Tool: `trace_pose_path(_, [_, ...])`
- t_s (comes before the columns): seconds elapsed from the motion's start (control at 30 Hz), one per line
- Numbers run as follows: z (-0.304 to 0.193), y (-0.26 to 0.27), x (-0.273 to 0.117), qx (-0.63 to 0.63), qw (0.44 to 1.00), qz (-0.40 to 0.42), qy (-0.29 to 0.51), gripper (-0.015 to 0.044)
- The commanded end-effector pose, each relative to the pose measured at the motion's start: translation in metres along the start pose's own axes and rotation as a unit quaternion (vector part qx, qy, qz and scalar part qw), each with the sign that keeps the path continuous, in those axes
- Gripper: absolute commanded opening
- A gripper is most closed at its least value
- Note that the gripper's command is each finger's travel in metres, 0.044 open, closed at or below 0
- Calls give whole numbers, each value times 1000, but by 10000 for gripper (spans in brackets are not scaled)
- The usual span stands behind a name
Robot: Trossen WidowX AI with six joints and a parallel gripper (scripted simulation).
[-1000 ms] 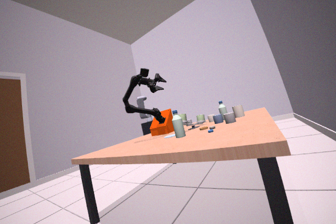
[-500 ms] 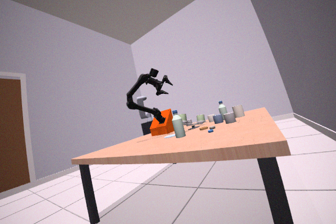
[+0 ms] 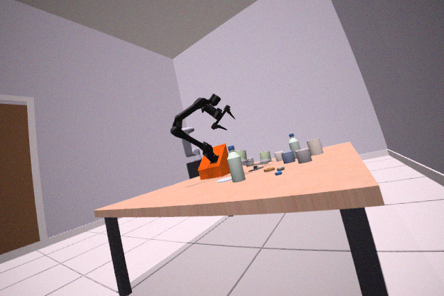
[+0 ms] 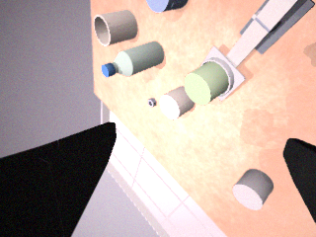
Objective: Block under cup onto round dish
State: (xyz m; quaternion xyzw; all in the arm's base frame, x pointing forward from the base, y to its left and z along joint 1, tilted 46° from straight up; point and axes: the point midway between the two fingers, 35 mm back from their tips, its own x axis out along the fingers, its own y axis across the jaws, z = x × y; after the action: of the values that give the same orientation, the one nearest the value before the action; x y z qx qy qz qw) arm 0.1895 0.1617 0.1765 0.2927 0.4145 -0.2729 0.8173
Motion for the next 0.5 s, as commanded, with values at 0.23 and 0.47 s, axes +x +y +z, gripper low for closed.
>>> trace_pose_path(0.23, [-22, -13, 33, -157, 983, -48, -77, 440])
trace_pose_path(0.47, [-33, -23, 49, -255, 956, -75, -124, 440])
